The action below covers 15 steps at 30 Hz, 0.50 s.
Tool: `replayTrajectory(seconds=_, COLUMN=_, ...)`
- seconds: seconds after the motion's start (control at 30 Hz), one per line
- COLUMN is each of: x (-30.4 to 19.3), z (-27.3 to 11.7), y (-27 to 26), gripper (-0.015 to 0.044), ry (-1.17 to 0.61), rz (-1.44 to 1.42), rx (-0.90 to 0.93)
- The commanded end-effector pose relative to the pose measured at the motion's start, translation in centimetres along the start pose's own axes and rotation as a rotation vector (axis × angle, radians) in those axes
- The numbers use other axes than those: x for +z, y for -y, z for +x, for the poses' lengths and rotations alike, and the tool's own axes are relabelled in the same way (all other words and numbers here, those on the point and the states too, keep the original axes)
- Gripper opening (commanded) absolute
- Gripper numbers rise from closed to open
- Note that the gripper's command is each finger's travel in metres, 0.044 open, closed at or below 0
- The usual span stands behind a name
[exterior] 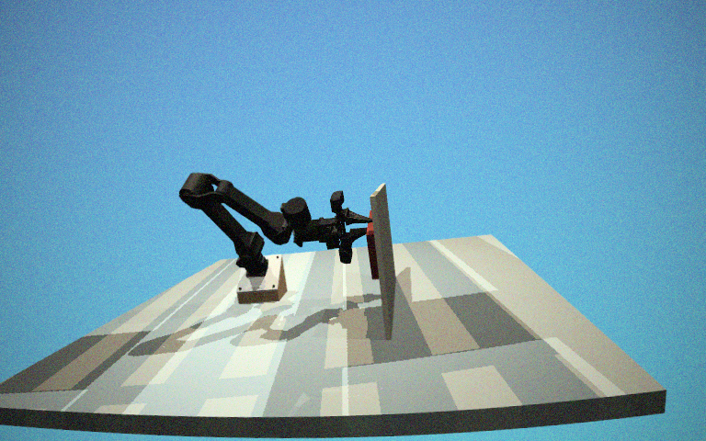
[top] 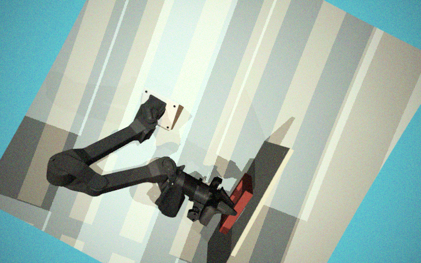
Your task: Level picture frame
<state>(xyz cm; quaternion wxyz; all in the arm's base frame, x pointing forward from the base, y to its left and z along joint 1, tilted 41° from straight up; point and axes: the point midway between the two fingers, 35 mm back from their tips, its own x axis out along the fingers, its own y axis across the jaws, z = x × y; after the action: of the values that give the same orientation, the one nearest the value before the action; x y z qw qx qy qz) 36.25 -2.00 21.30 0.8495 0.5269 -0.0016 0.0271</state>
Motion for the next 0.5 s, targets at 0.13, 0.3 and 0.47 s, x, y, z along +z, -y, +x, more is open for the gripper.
replayTrajectory(seconds=0.13, x=-0.03, z=0.0, y=0.03, gripper=0.0, ry=0.002, rz=-0.053, rx=0.0)
replayTrajectory(seconds=0.3, x=-0.06, z=0.01, y=0.02, gripper=0.0, ry=0.002, rz=-0.077, rx=0.001)
replayTrajectory(seconds=0.47, x=-0.06, z=0.02, y=0.0, gripper=0.0, ry=0.003, rz=-0.1, rx=0.001)
